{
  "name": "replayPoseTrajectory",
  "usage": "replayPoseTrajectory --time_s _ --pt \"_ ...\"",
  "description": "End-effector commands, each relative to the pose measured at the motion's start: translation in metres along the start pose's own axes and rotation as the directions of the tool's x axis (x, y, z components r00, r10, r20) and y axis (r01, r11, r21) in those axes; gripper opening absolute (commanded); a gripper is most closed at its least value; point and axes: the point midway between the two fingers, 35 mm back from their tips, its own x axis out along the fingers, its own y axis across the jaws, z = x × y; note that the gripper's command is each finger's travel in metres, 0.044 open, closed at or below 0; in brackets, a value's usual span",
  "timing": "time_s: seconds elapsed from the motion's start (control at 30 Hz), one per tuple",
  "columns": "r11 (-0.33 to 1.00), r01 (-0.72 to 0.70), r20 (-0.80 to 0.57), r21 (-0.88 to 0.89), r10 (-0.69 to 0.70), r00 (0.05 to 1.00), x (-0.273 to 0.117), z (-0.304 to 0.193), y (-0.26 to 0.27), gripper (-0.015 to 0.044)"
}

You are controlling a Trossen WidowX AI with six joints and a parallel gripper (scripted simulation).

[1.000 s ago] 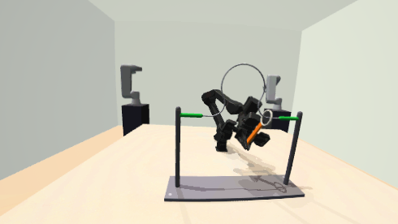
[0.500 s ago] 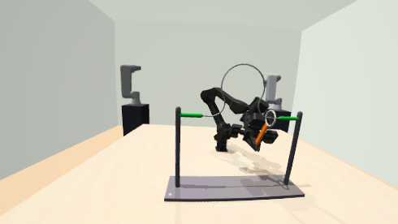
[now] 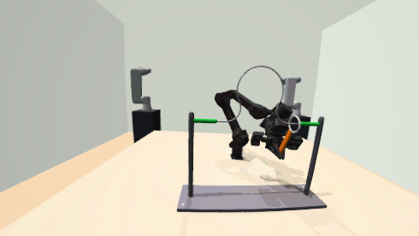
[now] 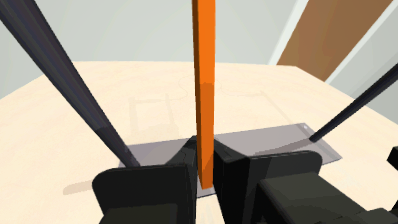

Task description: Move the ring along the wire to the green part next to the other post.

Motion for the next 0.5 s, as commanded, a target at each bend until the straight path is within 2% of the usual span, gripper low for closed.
replayPoseTrajectory --time_s 0.0,0.47 --pt "1.000 0.000 0.004 0.011 0.000 1.000 -0.001 0.002 0.006 -0.0150" --pt "1.000 -0.001 0.006 0.014 0.001 1.000 -0.003 0.002 0.020 -0.0150"
